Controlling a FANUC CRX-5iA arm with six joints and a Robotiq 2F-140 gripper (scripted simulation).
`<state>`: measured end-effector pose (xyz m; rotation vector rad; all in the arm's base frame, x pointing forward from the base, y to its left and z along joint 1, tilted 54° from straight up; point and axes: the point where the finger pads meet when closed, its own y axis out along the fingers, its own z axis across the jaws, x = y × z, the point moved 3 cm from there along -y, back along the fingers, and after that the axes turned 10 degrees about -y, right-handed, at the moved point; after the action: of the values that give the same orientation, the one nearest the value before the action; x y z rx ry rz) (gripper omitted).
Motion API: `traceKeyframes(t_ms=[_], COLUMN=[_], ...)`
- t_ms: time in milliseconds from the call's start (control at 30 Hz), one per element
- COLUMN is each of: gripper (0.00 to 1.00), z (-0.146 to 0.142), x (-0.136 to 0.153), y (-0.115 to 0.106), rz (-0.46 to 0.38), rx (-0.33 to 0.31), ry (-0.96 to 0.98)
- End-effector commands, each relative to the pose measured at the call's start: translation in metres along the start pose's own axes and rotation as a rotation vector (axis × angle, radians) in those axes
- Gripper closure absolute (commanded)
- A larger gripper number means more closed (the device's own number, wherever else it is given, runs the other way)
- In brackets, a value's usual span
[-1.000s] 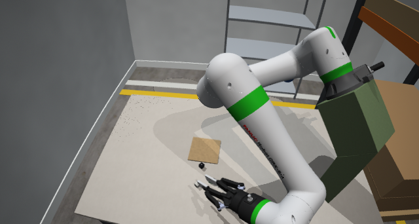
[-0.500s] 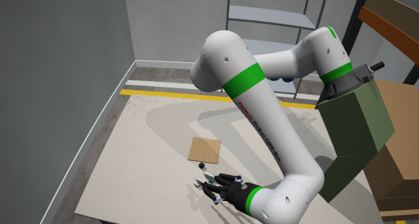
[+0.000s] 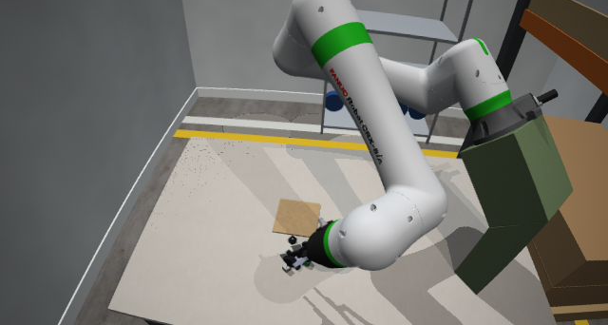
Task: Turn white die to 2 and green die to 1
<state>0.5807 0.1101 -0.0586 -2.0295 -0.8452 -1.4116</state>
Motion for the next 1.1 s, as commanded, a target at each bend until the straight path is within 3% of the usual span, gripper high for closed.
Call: traceKeyframes(t_ms=[0, 100, 167, 467, 733, 767, 1067], gripper=[0.79, 0.79, 0.79, 0.79, 0.79, 0.00, 0.00], z=[-0.002, -0.002, -0.004, -0.007, -0.007, -0.007, -0.007], x=[0.017, 0.018, 0.029, 0.052, 0.058, 0.058, 0.058], y=[0.002, 0.002, 0.004, 0.007, 0.007, 0.007, 0.007], rz=[0.171, 0.180, 0.286, 0.510, 0.569, 0.569, 0.569], rx=[0.033, 0.036, 0.055, 0.098, 0.115, 0.115, 0.115], ry=[-0.003, -0.003, -0.001, 0.003, 0.006, 0.006, 0.006])
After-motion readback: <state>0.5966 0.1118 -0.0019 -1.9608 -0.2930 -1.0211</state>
